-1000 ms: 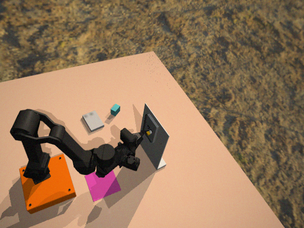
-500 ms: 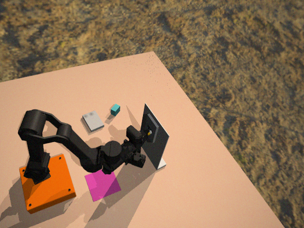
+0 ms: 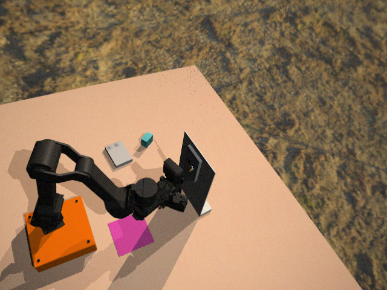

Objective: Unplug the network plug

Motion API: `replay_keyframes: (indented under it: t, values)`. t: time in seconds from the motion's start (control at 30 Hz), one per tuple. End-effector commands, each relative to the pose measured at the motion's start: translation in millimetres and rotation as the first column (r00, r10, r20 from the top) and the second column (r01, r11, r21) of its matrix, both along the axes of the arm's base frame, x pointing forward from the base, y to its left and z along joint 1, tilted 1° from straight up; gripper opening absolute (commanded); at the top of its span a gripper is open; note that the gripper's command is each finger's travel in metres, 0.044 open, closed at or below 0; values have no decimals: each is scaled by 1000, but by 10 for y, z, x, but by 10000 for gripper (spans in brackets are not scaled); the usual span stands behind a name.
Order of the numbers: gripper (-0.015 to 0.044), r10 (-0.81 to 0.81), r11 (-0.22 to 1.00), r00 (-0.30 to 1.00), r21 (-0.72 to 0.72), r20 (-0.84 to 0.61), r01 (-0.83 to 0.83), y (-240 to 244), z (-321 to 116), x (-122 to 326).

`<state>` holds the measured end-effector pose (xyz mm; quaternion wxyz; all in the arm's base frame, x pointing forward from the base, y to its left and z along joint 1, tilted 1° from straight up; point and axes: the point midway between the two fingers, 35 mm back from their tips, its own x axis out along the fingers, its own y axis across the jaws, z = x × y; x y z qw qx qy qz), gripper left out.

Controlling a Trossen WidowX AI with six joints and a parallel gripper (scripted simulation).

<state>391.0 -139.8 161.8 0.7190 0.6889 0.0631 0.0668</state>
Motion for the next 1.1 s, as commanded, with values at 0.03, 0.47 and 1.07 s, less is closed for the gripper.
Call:
replay_keyframes:
  t: [0.03, 0.47, 1.07]
  values:
    - [30, -7, 1000, 1000, 7, -3, 7, -9, -7, 3]
    - [0, -7, 1000, 1000, 7, -4, 7, -4, -8, -23]
    - [0, -7, 1000, 1000, 7, -5, 7, 9, -12, -141]
